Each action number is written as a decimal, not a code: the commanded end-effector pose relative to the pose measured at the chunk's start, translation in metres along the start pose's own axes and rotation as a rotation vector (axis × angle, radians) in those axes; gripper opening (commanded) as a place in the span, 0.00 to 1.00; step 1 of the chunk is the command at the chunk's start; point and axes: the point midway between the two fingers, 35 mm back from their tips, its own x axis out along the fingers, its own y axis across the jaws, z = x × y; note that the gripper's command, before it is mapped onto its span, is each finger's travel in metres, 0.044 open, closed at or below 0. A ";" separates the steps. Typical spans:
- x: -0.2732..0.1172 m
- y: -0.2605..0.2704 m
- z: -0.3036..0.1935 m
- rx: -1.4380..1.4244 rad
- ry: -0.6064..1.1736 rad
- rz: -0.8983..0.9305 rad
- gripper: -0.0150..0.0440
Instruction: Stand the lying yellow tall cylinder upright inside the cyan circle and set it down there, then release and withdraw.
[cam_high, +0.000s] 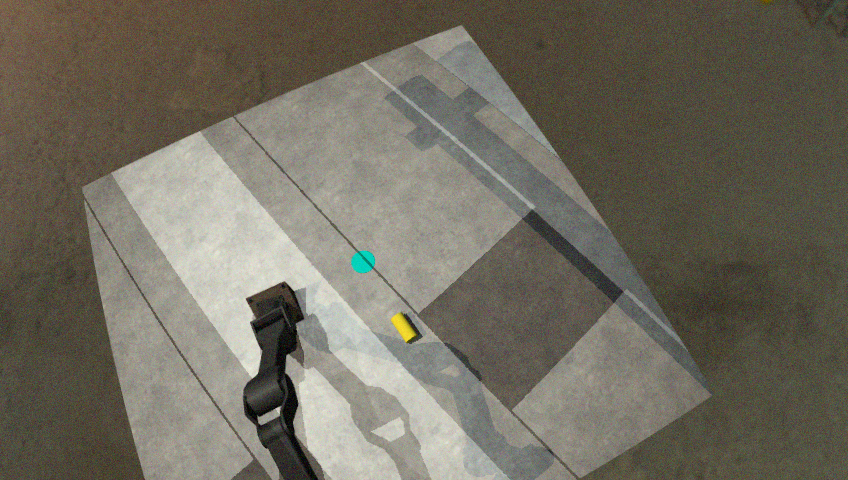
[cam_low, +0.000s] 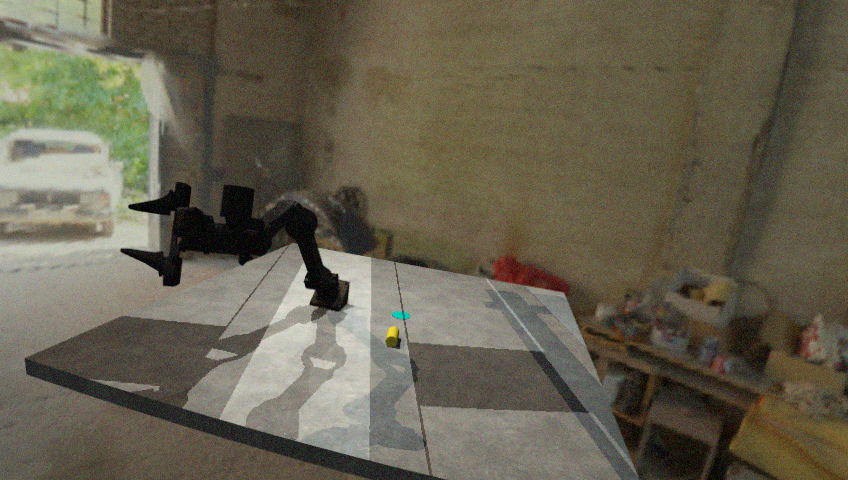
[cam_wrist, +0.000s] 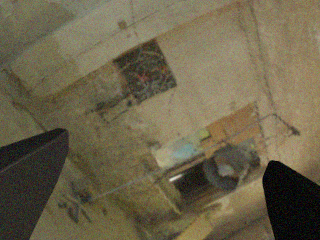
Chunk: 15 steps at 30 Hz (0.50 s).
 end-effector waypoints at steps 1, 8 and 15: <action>0.000 0.001 0.000 0.002 0.000 0.003 0.89; -0.025 0.049 0.000 0.118 0.023 0.185 0.78; -0.077 0.117 0.001 0.240 0.078 0.449 0.78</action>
